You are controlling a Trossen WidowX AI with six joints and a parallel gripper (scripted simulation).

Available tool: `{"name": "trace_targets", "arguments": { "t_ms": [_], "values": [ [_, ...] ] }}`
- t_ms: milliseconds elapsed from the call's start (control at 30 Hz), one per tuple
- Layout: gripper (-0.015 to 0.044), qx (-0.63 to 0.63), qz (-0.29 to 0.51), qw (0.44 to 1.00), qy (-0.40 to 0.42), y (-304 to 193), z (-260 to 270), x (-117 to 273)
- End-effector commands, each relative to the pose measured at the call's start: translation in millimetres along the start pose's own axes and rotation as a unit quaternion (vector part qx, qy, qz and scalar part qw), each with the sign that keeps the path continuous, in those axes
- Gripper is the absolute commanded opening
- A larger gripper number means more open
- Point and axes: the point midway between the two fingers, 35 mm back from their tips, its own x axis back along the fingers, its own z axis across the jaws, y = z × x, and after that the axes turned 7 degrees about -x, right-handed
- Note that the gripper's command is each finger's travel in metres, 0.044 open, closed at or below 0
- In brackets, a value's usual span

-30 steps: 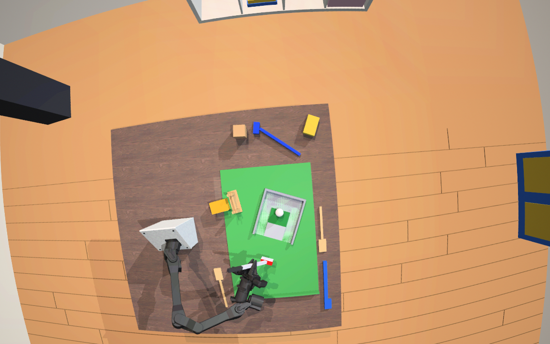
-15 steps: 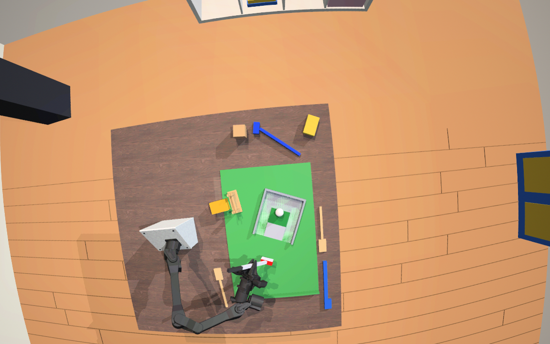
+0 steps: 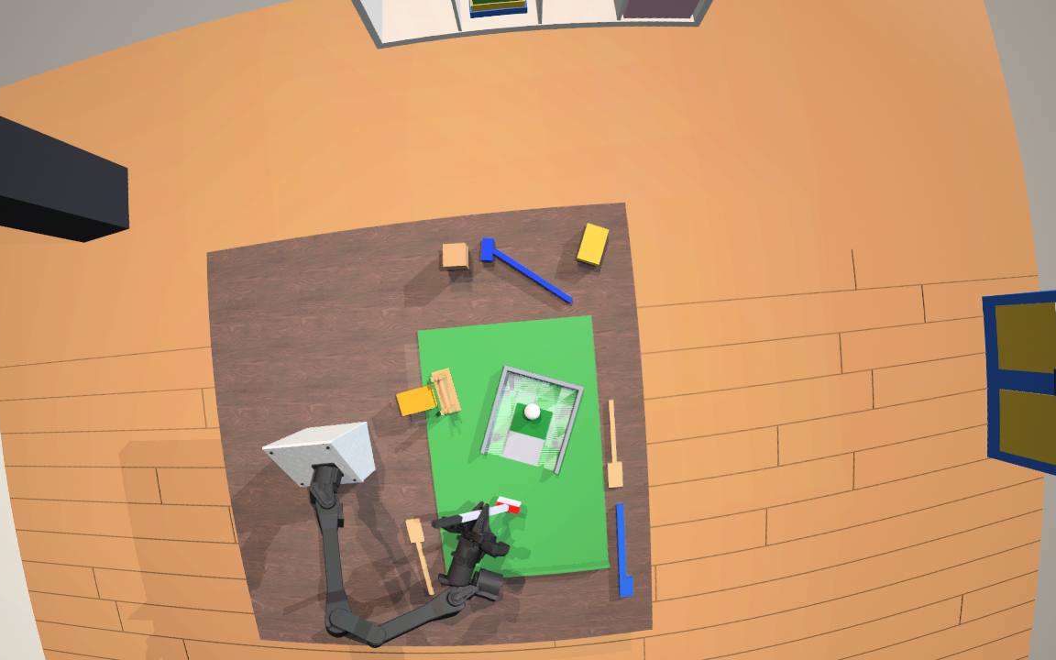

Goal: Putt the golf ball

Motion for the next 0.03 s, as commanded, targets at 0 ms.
{"name": "trace_targets", "arguments": {
  "t_ms": [0],
  "values": [
    [0.0000,0.003,0.000,1.000,0.001,-0.1,0.6,0.0]
  ]
}}
